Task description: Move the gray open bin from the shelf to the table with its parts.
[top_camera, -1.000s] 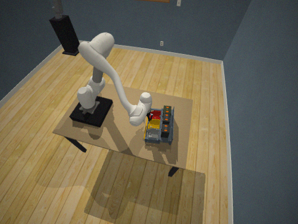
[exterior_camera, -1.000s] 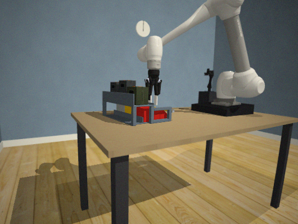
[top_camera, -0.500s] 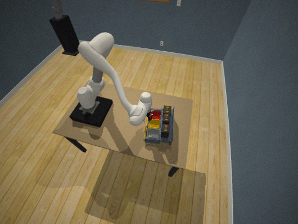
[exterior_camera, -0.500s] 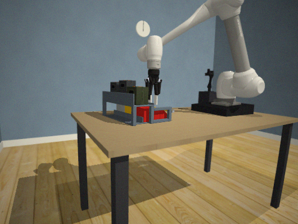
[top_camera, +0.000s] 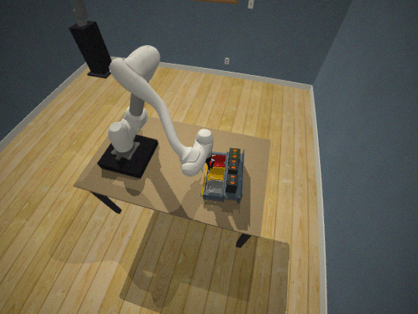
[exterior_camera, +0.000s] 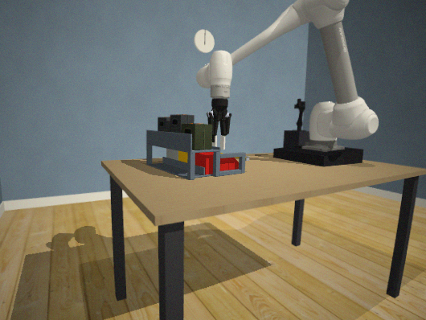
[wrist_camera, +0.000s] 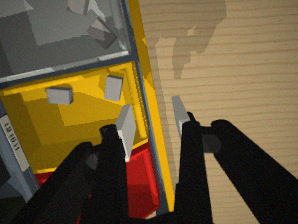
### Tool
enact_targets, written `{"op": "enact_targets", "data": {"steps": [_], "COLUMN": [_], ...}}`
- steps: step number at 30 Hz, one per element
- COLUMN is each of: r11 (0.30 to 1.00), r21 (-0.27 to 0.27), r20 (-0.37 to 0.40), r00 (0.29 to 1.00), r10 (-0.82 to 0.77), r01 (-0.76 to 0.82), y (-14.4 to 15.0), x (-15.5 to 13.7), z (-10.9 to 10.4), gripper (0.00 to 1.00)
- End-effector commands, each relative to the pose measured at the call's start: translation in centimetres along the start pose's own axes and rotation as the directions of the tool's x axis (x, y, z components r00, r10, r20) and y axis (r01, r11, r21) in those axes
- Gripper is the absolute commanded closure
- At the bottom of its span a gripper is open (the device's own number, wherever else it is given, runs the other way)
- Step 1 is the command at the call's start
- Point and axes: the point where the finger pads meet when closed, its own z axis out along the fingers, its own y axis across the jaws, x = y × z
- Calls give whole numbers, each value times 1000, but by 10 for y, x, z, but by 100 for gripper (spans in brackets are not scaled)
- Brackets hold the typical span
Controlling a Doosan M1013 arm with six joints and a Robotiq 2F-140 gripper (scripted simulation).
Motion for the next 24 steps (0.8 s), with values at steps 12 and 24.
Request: {"op": "enact_targets", "data": {"steps": [12,24], "r11": [1000,1000], "r21": [0,0], "r20": [0,0], "r00": [1000,1000], "r10": [0,0], "r01": [0,0], "y": [0,0], "x": [0,0], "z": [10,16], "gripper": [72,72]}}
